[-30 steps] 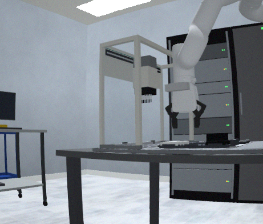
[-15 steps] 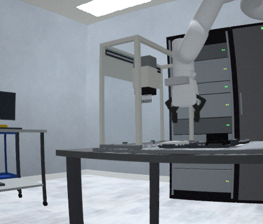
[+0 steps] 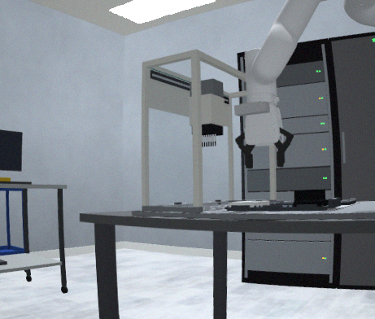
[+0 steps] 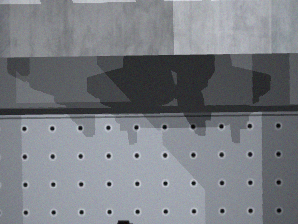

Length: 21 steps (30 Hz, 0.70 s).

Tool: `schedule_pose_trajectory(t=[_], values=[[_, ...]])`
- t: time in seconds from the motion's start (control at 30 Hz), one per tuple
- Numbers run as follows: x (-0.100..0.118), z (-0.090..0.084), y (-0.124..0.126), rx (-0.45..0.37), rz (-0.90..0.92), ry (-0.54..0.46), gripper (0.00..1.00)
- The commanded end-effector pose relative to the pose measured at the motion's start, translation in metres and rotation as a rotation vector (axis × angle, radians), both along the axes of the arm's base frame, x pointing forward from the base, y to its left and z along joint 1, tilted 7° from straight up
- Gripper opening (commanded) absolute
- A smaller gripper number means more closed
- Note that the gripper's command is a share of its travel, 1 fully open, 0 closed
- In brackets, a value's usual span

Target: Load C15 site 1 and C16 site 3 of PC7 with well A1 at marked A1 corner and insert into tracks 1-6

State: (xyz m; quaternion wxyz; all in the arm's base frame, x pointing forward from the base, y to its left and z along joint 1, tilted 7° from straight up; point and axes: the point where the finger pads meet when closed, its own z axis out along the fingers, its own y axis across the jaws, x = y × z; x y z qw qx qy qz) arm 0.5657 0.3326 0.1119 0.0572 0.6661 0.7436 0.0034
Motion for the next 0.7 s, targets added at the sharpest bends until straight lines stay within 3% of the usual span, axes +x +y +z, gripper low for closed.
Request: schedule_pose_trajectory(t=[0.0,0.03,0.67], values=[[0.001,0.001,0.001,0.001,0.000,-0.002,1.00],[-0.003,0.001,-0.003,0.004,-0.033,-0.004,0.82],[-0.069,-0.001,-0.057,0.055,-0.596,-0.044,0.82]])
